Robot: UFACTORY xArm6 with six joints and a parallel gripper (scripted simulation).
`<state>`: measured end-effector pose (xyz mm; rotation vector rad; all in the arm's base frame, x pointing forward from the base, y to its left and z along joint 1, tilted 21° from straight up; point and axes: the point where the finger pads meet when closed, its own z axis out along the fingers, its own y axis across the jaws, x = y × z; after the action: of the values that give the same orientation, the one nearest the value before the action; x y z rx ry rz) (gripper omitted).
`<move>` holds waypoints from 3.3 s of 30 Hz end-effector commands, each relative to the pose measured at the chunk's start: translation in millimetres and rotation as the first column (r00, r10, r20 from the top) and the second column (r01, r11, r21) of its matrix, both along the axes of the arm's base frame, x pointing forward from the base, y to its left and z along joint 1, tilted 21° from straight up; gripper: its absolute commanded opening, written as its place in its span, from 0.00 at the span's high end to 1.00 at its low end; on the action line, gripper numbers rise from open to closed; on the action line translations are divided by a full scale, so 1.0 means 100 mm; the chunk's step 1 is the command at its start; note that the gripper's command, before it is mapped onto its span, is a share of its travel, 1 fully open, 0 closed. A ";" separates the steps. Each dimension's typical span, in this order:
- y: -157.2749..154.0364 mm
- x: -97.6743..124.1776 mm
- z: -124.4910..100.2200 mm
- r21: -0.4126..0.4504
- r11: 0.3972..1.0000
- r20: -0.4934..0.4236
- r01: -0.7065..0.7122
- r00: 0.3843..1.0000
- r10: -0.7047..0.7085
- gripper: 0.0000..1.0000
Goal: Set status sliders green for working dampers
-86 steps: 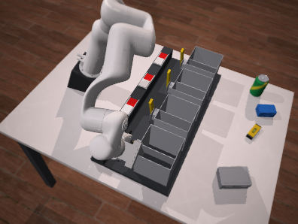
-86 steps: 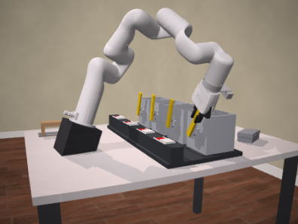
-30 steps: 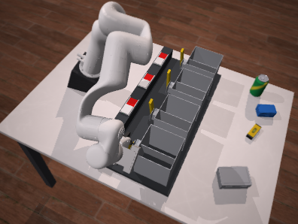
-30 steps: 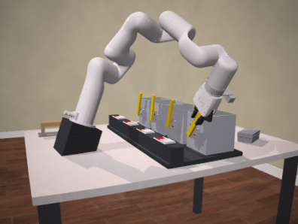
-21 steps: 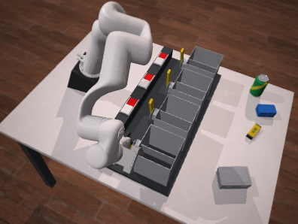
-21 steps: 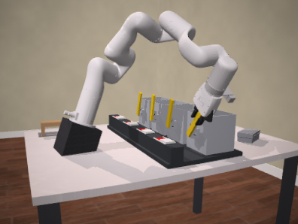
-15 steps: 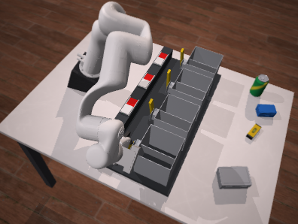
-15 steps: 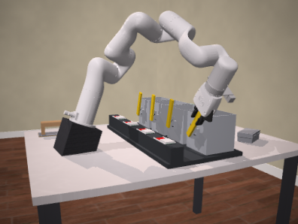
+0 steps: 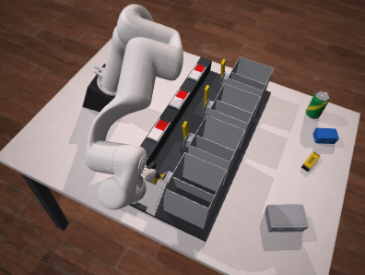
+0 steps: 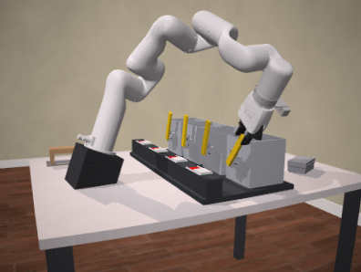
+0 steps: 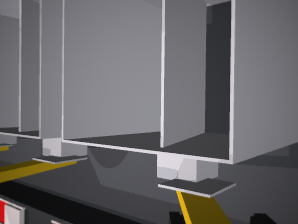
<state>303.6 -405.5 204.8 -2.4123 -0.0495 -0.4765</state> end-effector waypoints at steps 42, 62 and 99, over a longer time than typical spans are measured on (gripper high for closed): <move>0.49 0.59 1.08 -0.460 0.874 -0.002 0.159 0.984 -0.180 0.61; 0.72 0.80 1.31 -0.581 0.789 0.017 0.198 0.973 -0.231 0.61; 0.72 0.80 1.31 -0.581 0.789 0.017 0.198 0.973 -0.231 0.61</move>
<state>383.5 -332.8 333.3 -3.0559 0.1264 -0.5521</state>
